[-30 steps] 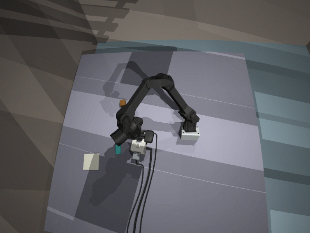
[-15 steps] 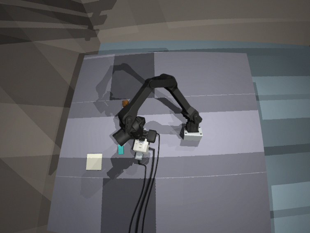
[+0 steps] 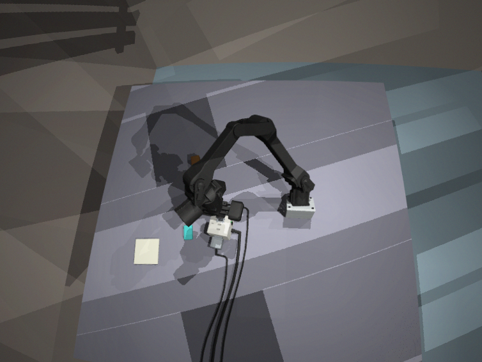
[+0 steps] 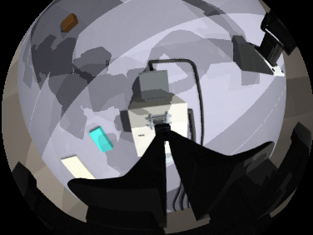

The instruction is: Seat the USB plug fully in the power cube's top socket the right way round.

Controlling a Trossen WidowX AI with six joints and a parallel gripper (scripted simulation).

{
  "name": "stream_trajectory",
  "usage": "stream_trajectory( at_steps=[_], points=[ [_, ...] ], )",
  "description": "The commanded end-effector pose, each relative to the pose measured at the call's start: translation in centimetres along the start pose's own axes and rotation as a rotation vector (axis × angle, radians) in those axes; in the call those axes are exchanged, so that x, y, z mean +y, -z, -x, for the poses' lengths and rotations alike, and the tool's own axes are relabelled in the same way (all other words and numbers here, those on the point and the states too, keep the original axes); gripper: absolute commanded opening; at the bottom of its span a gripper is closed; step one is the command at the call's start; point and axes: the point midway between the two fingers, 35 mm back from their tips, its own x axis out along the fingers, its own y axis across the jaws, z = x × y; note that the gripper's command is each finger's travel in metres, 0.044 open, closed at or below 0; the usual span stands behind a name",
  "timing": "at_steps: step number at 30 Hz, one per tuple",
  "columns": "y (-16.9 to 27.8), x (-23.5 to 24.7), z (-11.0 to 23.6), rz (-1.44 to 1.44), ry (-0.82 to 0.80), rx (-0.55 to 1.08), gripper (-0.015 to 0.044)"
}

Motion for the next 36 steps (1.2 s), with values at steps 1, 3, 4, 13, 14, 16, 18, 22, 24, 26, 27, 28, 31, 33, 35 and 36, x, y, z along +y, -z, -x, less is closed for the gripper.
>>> stream_trajectory(
  at_steps=[1, 3, 4, 13, 14, 16, 18, 22, 24, 26, 27, 28, 31, 33, 35, 36],
  points=[
    [0.15, 0.08, 0.51, -0.005, -0.001, 0.009, 0.0000],
    [0.15, 0.08, 0.64, -0.005, -0.001, 0.009, 0.0000],
    [0.15, 0.08, 0.71, -0.005, -0.001, 0.009, 0.0000],
    [0.09, 0.05, 0.75, 0.011, -0.001, 0.005, 0.0000],
    [0.08, 0.04, 0.72, 0.023, -0.001, 0.004, 0.0000],
    [0.06, 0.03, 0.68, 0.058, -0.001, 0.003, 0.0000],
    [0.05, 0.02, 0.65, 0.106, -0.001, 0.002, 0.0000],
    [0.03, 0.01, 0.61, 0.221, -0.001, 0.001, 0.0000],
    [0.03, 0.01, 0.61, 0.276, -0.001, 0.001, 0.0000],
    [0.03, 0.01, 0.60, 0.328, -0.001, 0.001, 0.0000],
    [0.03, 0.01, 0.60, 0.354, -0.001, 0.001, 0.0000],
    [0.03, 0.01, 0.60, 0.380, -0.001, 0.001, 0.0000],
    [0.03, 0.01, 0.60, 0.458, -0.001, 0.001, 0.0000],
    [0.03, 0.01, 0.60, 0.510, -0.001, 0.001, 0.0000],
    [0.03, 0.01, 0.60, 0.563, -0.001, 0.001, 0.0000],
    [0.03, 0.01, 0.60, 0.589, -0.001, 0.001, 0.0000]
  ],
)
